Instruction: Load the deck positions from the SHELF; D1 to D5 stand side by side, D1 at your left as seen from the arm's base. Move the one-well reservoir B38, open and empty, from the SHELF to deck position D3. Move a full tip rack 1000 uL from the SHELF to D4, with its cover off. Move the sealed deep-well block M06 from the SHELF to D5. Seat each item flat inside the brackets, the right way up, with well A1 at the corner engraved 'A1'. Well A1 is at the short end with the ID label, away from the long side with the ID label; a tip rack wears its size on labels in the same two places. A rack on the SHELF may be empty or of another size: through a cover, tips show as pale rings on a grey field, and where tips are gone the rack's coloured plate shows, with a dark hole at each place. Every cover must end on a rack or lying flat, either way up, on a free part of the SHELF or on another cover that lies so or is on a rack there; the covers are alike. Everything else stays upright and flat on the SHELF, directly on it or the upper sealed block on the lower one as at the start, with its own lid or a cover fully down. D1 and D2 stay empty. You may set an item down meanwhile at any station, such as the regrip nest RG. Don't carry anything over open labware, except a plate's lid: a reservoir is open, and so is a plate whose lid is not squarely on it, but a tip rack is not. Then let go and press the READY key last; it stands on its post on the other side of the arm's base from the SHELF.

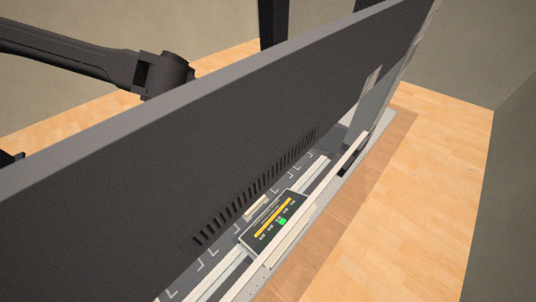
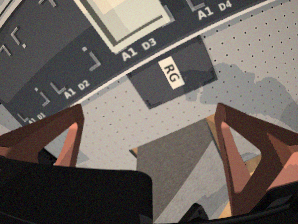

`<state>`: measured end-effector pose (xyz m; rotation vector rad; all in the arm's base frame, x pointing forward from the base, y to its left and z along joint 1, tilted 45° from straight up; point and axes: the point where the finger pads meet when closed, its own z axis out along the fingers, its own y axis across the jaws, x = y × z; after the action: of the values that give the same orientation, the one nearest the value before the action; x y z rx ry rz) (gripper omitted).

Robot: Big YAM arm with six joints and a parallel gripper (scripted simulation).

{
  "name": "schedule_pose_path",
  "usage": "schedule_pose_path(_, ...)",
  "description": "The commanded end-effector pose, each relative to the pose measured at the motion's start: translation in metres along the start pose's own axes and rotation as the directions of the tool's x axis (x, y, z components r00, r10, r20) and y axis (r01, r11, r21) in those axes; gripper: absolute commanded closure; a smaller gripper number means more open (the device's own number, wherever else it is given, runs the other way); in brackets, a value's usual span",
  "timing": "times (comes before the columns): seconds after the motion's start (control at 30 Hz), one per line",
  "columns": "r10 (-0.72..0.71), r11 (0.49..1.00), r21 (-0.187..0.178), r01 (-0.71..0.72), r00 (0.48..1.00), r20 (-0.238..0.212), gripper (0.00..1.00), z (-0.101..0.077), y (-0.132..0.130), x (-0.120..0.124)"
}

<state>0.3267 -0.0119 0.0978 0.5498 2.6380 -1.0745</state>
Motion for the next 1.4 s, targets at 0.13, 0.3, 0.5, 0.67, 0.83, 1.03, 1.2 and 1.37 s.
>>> schedule_pose_path(0.13, 0.178, 0.984, -0.023, -0.177, 0.984, 0.019, 0.00, -0.012, 0.007, -0.011)
schedule_pose_path(0.3, 0.255, 0.967, -0.024, -0.255, 0.967, 0.017, 0.00, -0.012, 0.007, -0.011)
schedule_pose_path(0.5, 0.312, 0.950, -0.019, -0.311, 0.950, 0.012, 0.00, -0.009, -0.006, 0.013)
schedule_pose_path(0.67, 0.405, 0.914, -0.018, -0.404, 0.914, 0.010, 0.00, -0.006, -0.019, 0.035)
schedule_pose_path(0.83, 0.459, 0.889, -0.018, -0.458, 0.889, 0.007, 0.00, -0.005, -0.026, 0.048)
schedule_pose_path(1.03, 0.562, 0.827, -0.016, -0.561, 0.827, 0.006, 0.00, -0.003, -0.040, 0.072)
schedule_pose_path(1.2, 0.660, 0.751, -0.027, -0.660, 0.751, 0.001, 0.00, -0.007, -0.034, 0.058)
schedule_pose_path(1.37, 0.704, 0.710, -0.027, -0.704, 0.710, 0.000, 0.00, -0.006, -0.036, 0.060)
